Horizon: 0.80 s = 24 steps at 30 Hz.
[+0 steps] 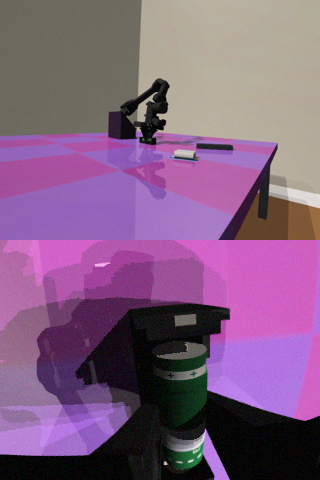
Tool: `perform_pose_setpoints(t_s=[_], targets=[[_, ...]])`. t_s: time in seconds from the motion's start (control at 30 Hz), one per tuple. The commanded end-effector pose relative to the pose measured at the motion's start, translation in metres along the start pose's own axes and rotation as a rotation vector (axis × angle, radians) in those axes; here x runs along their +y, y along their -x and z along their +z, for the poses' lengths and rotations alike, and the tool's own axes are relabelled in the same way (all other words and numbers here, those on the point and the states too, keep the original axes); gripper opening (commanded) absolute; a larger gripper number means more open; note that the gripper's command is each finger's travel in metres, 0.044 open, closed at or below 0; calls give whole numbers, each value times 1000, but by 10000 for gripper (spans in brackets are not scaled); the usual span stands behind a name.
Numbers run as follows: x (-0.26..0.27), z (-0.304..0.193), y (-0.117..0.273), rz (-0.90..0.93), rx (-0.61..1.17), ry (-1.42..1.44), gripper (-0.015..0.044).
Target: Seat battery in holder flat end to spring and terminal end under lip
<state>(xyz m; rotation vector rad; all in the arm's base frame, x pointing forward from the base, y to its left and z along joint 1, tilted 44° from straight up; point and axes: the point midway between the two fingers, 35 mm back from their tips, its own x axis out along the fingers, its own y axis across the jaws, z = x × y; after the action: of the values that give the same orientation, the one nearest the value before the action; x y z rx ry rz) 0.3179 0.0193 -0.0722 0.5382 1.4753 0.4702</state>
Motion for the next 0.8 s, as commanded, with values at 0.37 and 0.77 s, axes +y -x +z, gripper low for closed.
perform_pose_setpoints(t_s=[0.37, 0.77], targets=[[2, 3, -1, -1, 38, 0, 78], [2, 12, 0, -2, 32, 2, 78]])
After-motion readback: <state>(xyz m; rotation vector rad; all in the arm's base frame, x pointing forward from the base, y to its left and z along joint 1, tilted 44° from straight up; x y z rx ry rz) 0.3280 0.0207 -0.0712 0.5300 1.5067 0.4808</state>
